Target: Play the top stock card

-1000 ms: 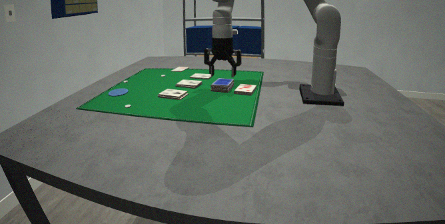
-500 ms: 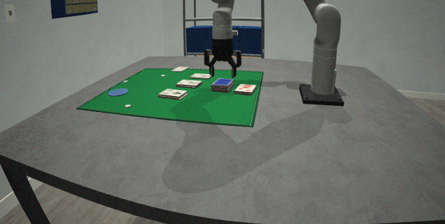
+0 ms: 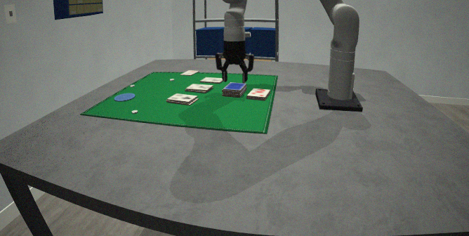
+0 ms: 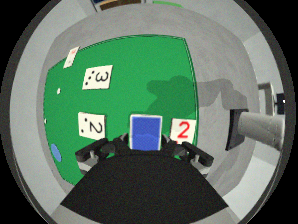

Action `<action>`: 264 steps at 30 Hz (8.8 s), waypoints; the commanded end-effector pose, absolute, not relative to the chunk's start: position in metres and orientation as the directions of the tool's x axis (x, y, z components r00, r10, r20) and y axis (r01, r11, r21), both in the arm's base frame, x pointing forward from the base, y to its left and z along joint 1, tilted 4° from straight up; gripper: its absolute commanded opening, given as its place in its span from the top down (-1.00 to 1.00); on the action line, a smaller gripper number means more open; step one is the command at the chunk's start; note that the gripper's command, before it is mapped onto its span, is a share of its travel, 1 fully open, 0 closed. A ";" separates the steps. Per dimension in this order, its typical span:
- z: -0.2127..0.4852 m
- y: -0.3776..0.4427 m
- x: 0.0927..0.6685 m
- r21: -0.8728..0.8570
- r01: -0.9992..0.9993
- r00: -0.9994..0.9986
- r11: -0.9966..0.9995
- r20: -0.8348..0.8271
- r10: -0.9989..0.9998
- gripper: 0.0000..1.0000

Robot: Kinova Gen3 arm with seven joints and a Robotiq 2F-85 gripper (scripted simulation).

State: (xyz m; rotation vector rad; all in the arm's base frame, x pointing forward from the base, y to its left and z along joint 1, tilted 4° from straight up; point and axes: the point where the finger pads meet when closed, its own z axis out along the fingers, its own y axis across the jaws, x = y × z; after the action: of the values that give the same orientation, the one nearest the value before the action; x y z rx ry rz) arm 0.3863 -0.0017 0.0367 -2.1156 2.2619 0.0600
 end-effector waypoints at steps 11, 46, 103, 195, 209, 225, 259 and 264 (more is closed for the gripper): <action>0.035 -0.001 0.385 -0.003 -0.998 -0.065 0.065 -0.060 -0.996 -0.42; 0.035 -0.001 0.385 -0.003 -0.998 -0.065 0.065 -0.060 -0.996 -0.69; 0.022 0.001 0.384 -0.002 -0.998 -0.065 0.065 -0.060 -0.996 -0.69; 0.019 0.001 0.383 -0.002 -0.998 -0.065 0.065 -0.060 -0.996 -0.44; 0.019 0.001 0.383 -0.002 -0.998 -0.065 0.065 -0.060 -0.996 -0.43; 0.033 0.001 0.385 -0.003 -0.998 -0.064 0.064 -0.063 -0.996 -0.43; 0.031 -0.018 0.387 0.004 -0.998 -0.064 0.064 -0.063 -0.996 -0.43; 0.031 -0.020 0.387 0.003 -0.998 -0.069 0.069 -0.062 -0.996 -0.43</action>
State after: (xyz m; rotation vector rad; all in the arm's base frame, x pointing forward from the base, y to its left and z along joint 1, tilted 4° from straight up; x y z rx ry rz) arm 0.3866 -0.0163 0.0307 -2.1101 2.2637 0.0675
